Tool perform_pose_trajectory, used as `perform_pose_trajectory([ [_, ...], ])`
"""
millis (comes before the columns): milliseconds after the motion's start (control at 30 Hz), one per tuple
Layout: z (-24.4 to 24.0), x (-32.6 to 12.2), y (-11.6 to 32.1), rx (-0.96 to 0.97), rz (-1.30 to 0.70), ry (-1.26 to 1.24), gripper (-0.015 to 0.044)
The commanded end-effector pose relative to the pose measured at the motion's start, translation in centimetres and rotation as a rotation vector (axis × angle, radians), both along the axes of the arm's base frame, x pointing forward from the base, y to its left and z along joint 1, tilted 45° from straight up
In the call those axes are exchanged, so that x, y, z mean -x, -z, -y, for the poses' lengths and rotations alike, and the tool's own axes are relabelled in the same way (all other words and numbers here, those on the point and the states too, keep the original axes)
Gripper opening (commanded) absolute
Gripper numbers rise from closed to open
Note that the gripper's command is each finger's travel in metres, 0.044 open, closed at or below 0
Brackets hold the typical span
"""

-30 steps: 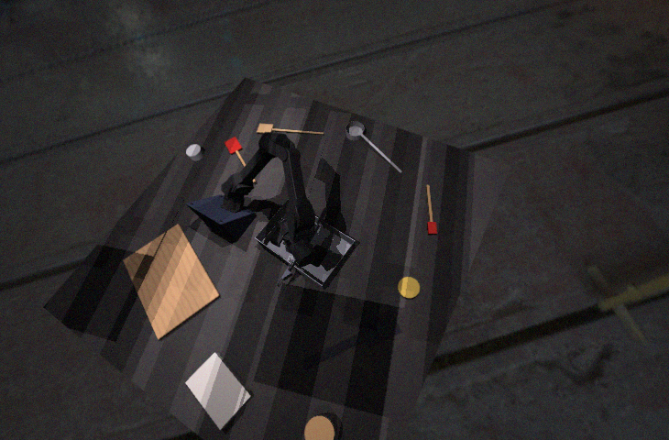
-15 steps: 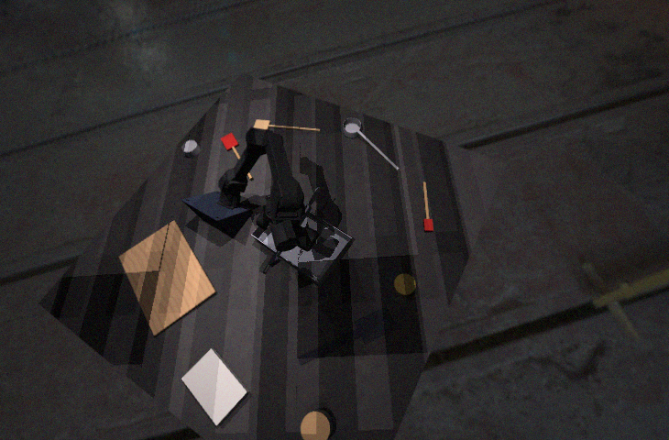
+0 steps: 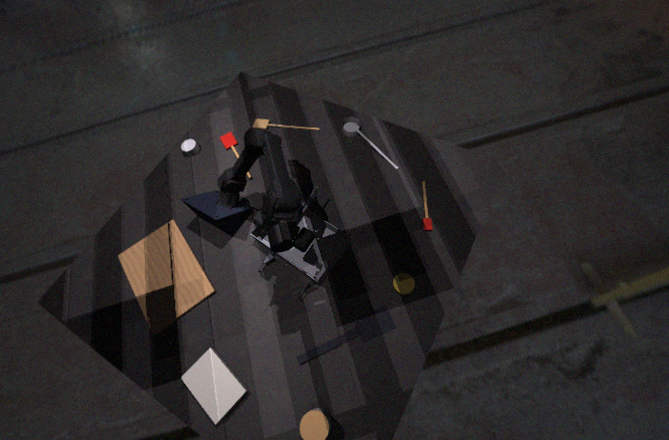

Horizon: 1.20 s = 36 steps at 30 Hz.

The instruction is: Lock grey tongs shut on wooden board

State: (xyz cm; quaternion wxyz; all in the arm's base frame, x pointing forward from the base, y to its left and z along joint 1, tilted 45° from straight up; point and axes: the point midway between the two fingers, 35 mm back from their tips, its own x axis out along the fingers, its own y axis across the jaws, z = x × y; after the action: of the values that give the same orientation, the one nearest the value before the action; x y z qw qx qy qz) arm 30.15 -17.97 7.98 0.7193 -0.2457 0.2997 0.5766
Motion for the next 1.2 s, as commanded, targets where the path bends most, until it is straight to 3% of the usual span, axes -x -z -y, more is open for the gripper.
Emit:
perform_pose_trajectory([
  [0, 2.0, 1.0, 1.3, -0.004, -0.064, 0.082, -0.0150],
  [633, 11.8, 9.2, 10.6, -0.074, -0.483, 0.538, -0.0150],
  [1000, 14.9, 15.3, 15.9, -0.137, -0.705, 0.770, -0.0150],
  [1167, 15.1, 15.7, 16.2, -0.141, -0.718, 0.784, -0.0150],
])
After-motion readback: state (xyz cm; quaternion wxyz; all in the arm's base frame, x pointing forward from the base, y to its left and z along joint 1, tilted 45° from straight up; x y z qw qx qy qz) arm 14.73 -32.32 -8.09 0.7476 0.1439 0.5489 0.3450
